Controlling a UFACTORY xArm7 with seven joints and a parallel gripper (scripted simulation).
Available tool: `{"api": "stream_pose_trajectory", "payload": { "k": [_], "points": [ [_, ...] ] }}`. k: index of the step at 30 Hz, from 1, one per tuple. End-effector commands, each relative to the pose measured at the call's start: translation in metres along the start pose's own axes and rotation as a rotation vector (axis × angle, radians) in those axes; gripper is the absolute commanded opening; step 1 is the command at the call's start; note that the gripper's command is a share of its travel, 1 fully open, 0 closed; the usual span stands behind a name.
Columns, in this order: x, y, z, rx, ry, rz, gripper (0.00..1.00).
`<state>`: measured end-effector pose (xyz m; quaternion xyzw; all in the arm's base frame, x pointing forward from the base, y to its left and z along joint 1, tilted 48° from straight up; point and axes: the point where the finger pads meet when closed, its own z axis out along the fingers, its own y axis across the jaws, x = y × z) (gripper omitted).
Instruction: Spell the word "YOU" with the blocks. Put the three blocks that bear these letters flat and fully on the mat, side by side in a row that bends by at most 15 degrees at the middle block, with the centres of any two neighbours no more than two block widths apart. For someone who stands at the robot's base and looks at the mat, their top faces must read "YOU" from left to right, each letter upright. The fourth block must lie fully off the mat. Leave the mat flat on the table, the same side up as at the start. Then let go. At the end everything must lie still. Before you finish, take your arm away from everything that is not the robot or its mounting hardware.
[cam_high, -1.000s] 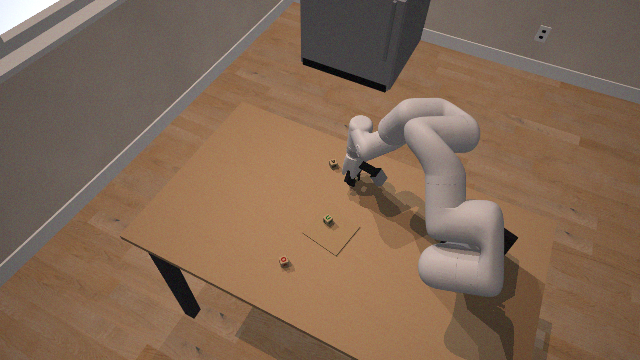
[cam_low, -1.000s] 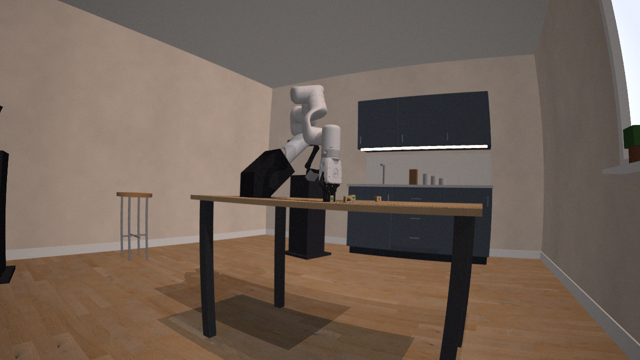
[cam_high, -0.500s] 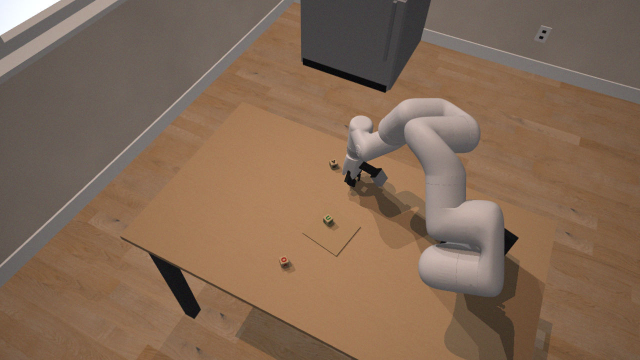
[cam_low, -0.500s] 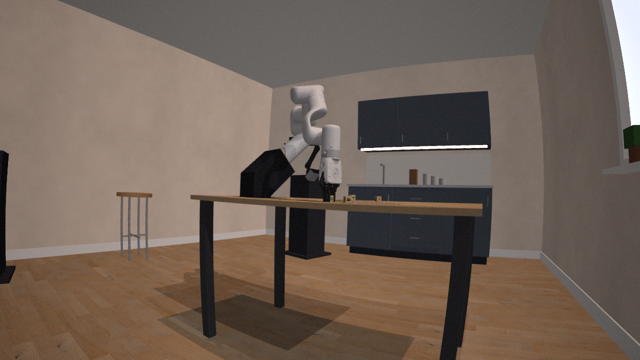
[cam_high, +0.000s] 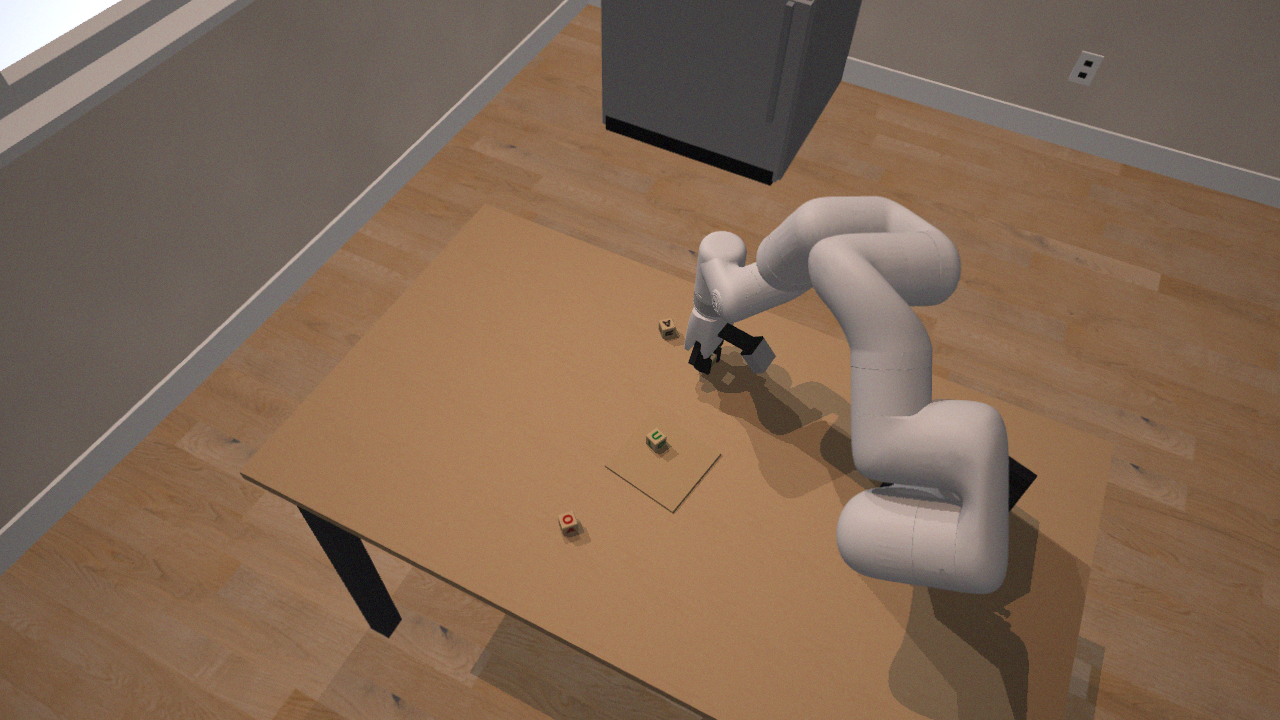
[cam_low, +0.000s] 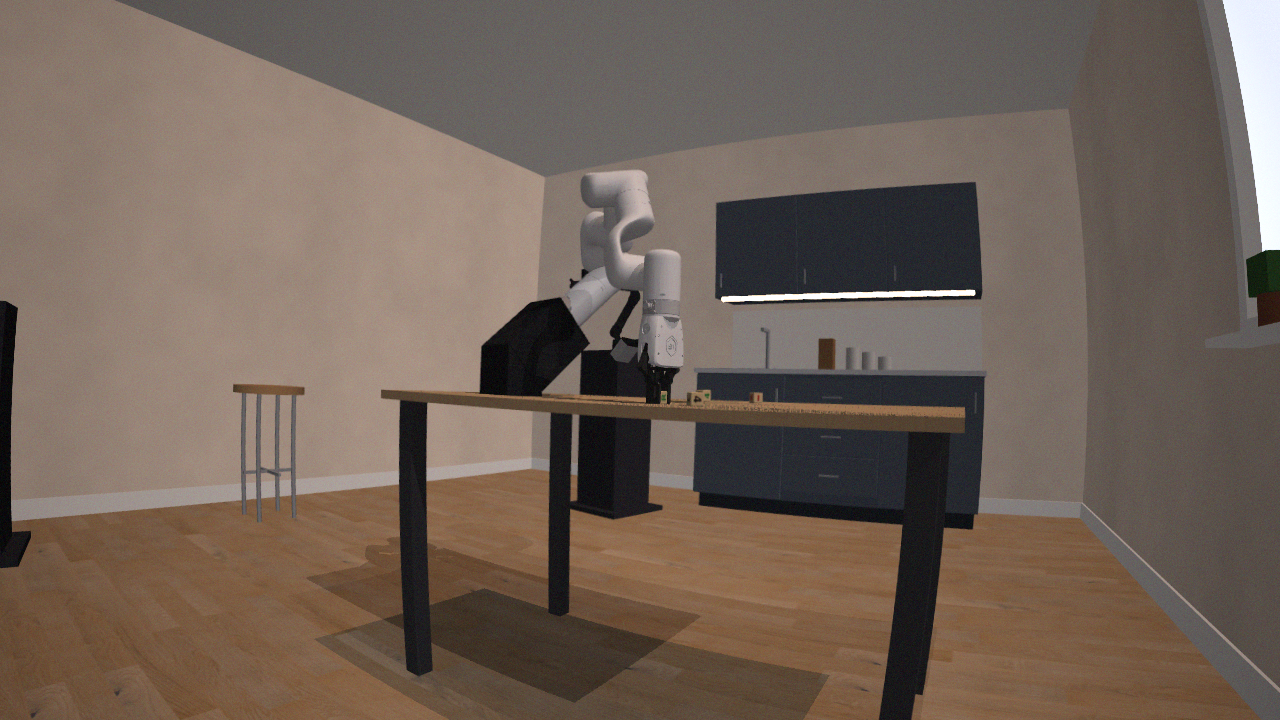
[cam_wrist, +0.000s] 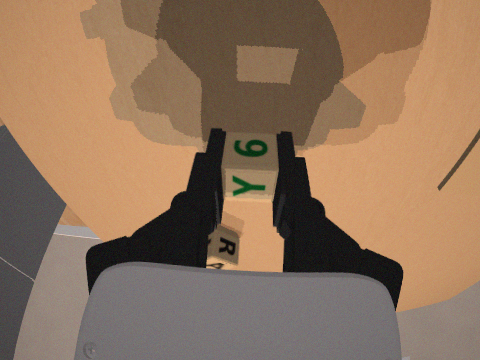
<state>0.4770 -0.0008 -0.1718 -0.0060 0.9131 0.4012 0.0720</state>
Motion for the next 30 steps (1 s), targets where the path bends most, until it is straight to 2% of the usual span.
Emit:
{"api": "stream_pose_trajectory", "payload": {
  "k": [1, 7, 15, 19, 30],
  "points": [
    [-0.001, -0.001, -0.003, 0.003, -0.003, 0.000, 0.21],
    [-0.001, -0.001, -0.017, 0.003, -0.003, 0.000, 0.21],
    [-0.001, -0.001, -0.076, 0.003, -0.003, 0.000, 0.21],
    [-0.001, -0.001, -0.096, 0.003, -0.003, 0.000, 0.21],
    [-0.001, -0.001, -0.102, 0.003, -0.003, 0.000, 0.21]
  ]
}}
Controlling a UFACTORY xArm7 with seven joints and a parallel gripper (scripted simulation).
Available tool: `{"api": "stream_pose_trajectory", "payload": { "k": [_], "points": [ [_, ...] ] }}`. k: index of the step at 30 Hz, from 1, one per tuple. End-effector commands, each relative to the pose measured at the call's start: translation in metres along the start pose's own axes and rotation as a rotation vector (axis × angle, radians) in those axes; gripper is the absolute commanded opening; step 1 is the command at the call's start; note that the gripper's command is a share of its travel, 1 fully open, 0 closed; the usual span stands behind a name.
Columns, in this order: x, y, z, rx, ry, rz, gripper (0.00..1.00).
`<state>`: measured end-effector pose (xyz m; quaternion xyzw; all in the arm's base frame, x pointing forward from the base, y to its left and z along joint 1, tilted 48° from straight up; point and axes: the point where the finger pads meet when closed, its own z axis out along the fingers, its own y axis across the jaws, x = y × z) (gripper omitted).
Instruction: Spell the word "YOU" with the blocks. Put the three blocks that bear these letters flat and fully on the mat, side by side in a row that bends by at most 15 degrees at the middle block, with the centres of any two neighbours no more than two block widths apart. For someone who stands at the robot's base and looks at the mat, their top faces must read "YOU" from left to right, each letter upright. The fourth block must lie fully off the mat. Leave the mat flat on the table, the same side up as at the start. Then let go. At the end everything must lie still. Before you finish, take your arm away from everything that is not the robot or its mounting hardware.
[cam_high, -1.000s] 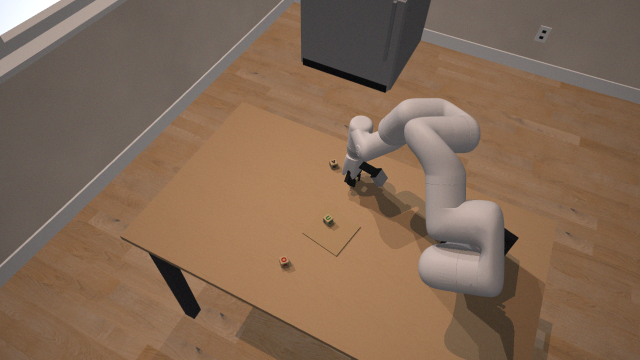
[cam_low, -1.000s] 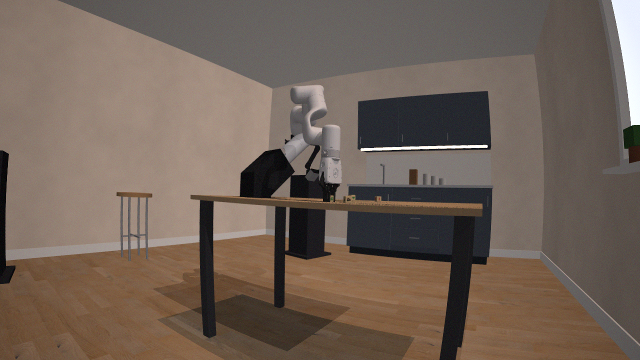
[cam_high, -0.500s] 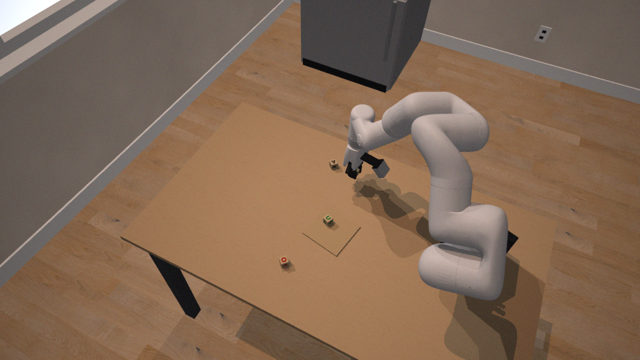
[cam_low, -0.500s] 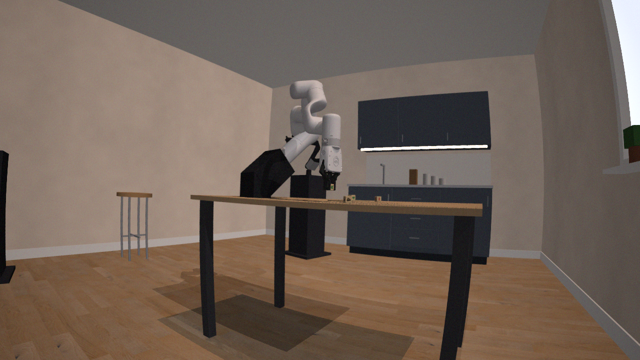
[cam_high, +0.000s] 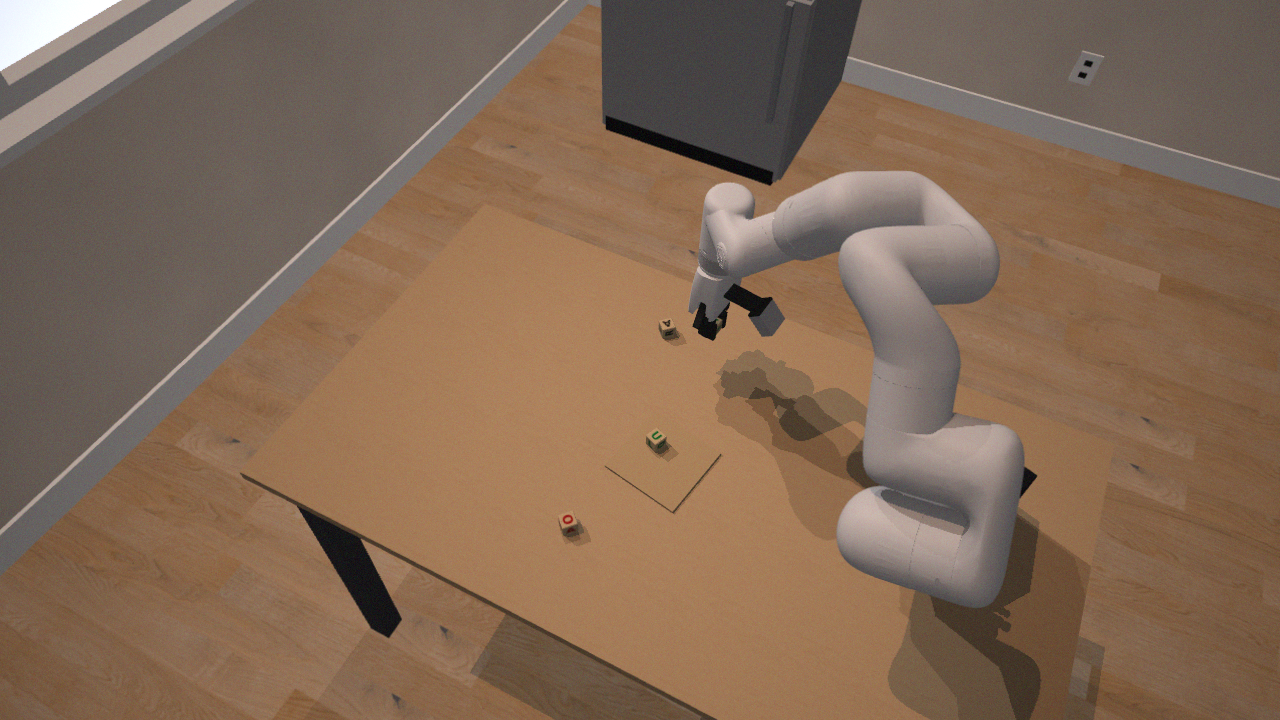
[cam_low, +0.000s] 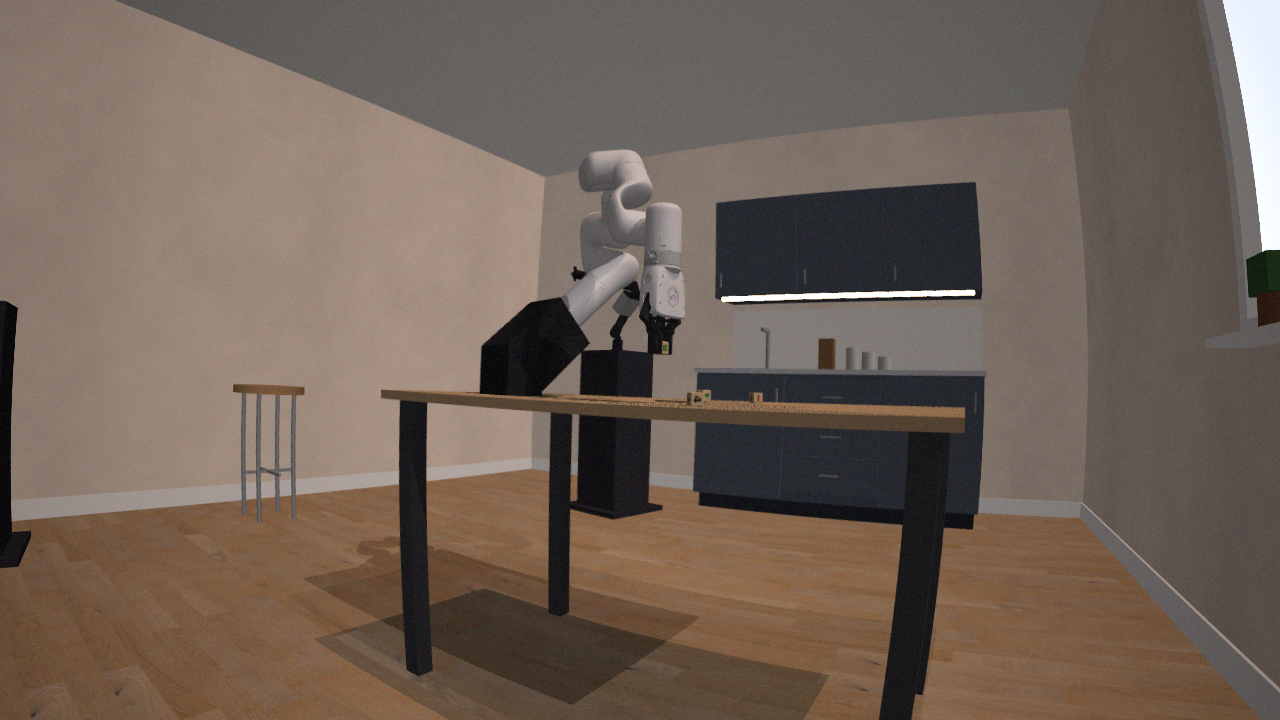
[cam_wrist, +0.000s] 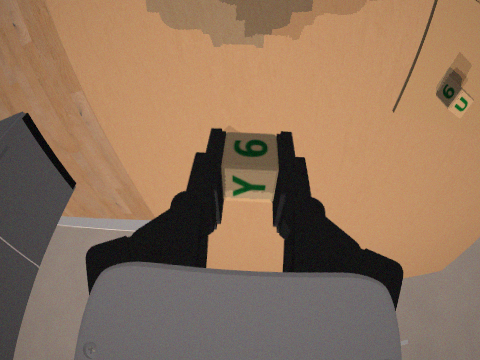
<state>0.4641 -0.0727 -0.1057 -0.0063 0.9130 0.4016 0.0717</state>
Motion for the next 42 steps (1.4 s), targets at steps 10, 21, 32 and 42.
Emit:
{"api": "stream_pose_trajectory", "payload": {
  "k": [10, 21, 32, 42],
  "points": [
    [-0.001, 0.027, -0.001, -0.008, 0.001, -0.166, 0.21],
    [0.002, 0.083, 0.001, -0.024, 0.003, -0.513, 0.21],
    [0.008, 0.129, 0.000, -0.028, 0.000, -0.803, 0.21],
    [0.017, 0.172, -0.002, -0.024, -0.003, -1.091, 0.21]
  ]
}}
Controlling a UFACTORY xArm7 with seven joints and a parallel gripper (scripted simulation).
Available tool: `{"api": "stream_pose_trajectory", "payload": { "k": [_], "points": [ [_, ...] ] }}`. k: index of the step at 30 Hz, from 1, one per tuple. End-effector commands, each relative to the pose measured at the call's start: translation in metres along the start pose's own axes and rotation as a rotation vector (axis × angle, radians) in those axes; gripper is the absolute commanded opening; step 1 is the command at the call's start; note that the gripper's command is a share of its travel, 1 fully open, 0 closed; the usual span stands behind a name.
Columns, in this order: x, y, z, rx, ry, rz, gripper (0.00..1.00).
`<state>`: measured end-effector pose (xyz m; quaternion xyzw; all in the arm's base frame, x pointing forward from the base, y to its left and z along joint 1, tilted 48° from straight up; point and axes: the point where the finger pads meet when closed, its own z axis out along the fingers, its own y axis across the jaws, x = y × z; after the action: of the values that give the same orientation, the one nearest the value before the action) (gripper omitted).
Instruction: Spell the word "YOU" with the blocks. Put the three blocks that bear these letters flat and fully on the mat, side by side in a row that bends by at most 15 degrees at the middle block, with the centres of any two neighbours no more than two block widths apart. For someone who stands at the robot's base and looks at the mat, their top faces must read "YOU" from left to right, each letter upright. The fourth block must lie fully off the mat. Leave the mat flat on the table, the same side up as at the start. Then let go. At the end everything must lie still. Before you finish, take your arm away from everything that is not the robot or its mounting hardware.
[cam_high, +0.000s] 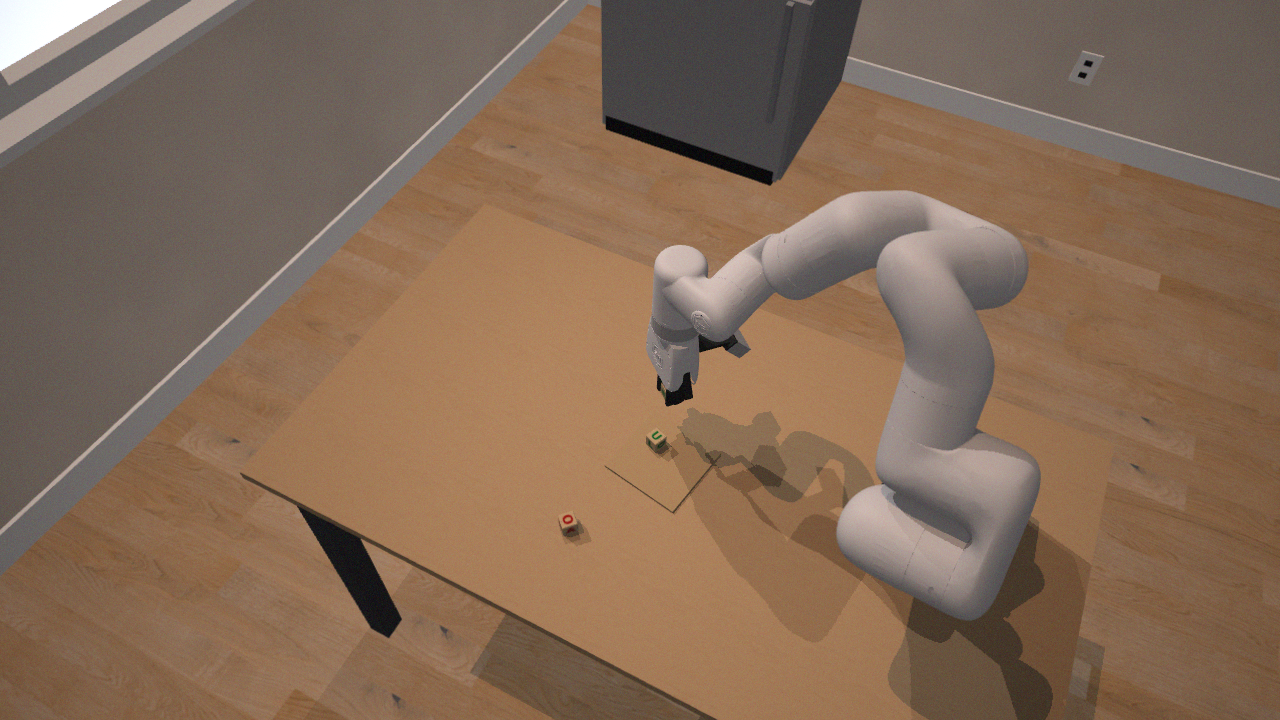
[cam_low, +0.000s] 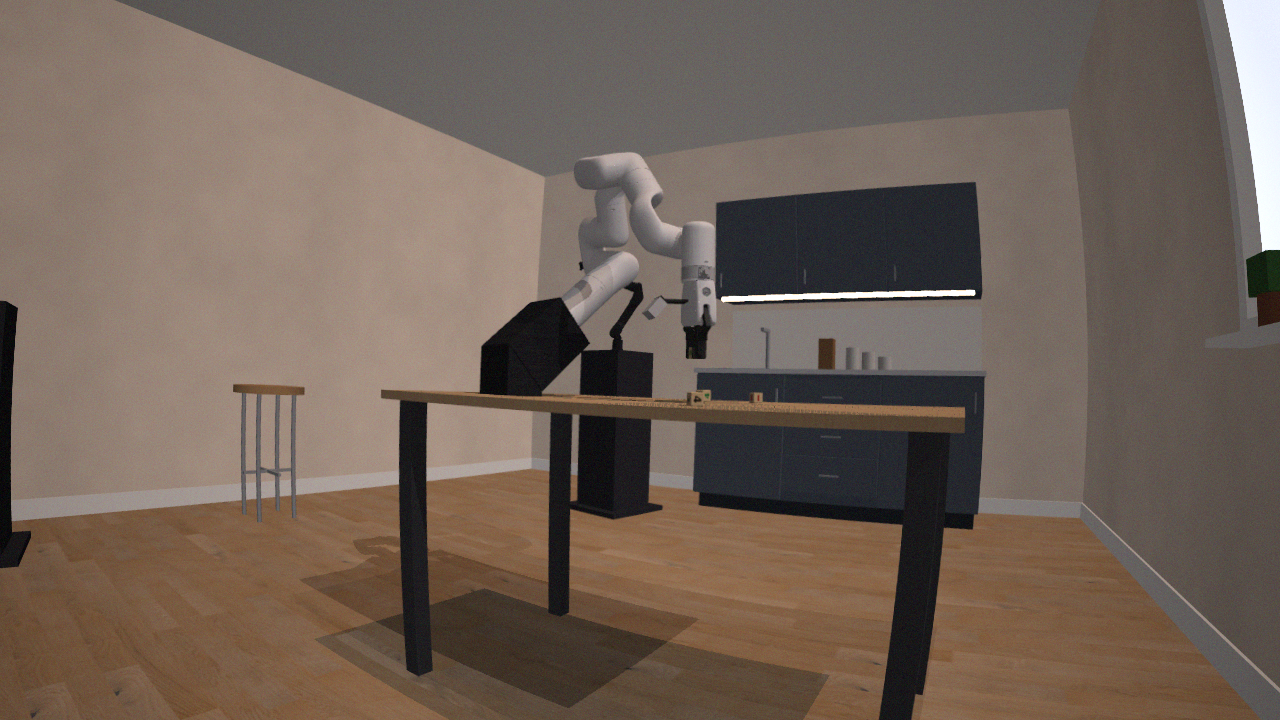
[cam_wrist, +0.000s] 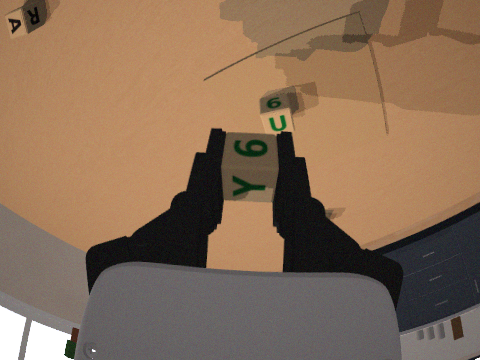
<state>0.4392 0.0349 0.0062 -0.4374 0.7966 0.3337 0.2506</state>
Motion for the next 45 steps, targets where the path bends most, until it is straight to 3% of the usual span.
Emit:
{"api": "stream_pose_trajectory", "payload": {
  "k": [1, 23, 39, 45],
  "points": [
    [-0.012, 0.011, -0.002, 0.008, -0.001, -0.110, 0.21],
    [-0.063, 0.083, -0.005, 0.030, 0.023, -0.714, 0.21],
    [-0.064, 0.084, -0.004, 0.030, 0.024, -0.730, 0.21],
    [-0.064, 0.084, 0.006, 0.027, 0.023, -0.729, 0.21]
  ]
}}
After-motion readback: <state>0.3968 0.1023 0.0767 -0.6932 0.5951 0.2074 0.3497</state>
